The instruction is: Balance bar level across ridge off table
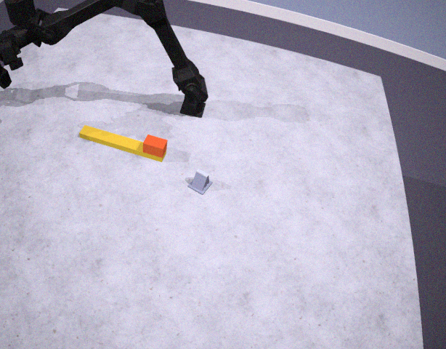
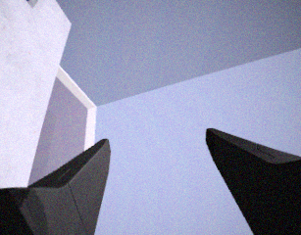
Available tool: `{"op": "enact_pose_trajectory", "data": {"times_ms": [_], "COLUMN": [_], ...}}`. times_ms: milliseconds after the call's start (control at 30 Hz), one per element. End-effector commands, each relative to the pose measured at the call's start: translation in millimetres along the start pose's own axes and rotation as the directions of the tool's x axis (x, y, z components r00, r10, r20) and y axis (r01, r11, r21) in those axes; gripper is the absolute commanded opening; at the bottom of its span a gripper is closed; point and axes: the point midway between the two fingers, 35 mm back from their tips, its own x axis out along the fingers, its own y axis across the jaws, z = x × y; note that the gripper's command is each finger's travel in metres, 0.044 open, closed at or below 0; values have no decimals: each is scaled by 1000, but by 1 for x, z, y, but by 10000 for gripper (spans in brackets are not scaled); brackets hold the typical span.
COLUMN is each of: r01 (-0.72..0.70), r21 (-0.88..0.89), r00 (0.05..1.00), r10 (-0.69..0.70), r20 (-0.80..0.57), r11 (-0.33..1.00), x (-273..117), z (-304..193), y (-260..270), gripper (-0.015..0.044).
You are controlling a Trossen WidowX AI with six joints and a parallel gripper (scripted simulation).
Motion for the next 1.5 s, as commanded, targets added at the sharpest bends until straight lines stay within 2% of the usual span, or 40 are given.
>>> {"op": "enact_pose_trajectory", "data": {"times_ms": [0, 333, 733, 1067, 1467], "r01": [-60, -167, -188, -90, 151], "r21": [164, 526, 838, 971, 987], "r00": [998, 976, 911, 821, 671], "r10": [63, 216, 410, 568, 738], "r20": [-13, -33, -46, -53, -65], "r11": [985, 834, 513, 220, -50], "x": [3, 3, -9, -31, -70], "z": [12, 46, 88, 123, 162], "y": [13, 40, 74, 103, 135], "gripper": [315, 315, 315, 315, 315]}}
